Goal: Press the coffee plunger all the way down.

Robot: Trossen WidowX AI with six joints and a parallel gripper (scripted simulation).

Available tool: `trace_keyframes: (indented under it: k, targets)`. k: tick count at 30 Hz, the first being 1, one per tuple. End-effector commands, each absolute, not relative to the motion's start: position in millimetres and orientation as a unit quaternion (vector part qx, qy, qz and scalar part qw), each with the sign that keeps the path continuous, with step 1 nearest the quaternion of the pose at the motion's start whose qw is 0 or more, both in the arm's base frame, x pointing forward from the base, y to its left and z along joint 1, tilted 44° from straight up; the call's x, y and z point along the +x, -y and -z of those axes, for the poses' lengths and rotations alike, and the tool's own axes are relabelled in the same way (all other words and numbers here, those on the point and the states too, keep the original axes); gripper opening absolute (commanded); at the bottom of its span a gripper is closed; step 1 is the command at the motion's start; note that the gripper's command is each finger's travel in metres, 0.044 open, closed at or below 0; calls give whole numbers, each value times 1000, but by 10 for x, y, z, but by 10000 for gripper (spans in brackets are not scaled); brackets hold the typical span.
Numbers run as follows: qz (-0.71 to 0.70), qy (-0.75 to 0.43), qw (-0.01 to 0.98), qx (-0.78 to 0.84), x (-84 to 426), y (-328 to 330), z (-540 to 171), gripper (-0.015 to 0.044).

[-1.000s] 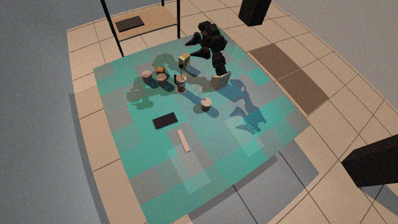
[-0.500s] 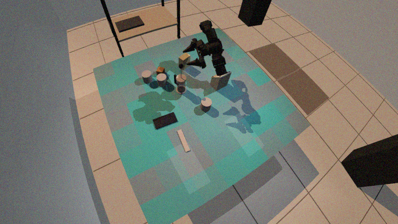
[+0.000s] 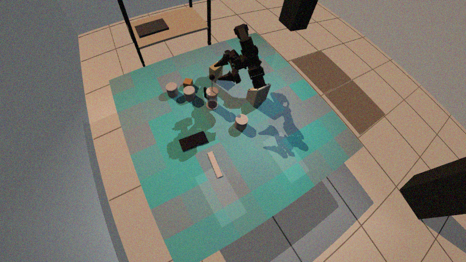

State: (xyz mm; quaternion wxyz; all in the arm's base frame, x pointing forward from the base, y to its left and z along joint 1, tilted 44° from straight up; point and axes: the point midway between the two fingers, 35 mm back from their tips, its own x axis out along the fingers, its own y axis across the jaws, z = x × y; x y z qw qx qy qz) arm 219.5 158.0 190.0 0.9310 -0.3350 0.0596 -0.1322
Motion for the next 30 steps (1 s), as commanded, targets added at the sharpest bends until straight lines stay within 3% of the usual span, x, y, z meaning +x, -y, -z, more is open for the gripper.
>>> trace_keyframes:
  k: [1, 18, 30]
  targets:
    - [145, -75, 971, -175, 2242, -1458, -1931, 440]
    - [162, -131, 922, -325, 2064, -1010, -1811, 440]
    - [162, -131, 922, -326, 2064, -1012, -1810, 440]
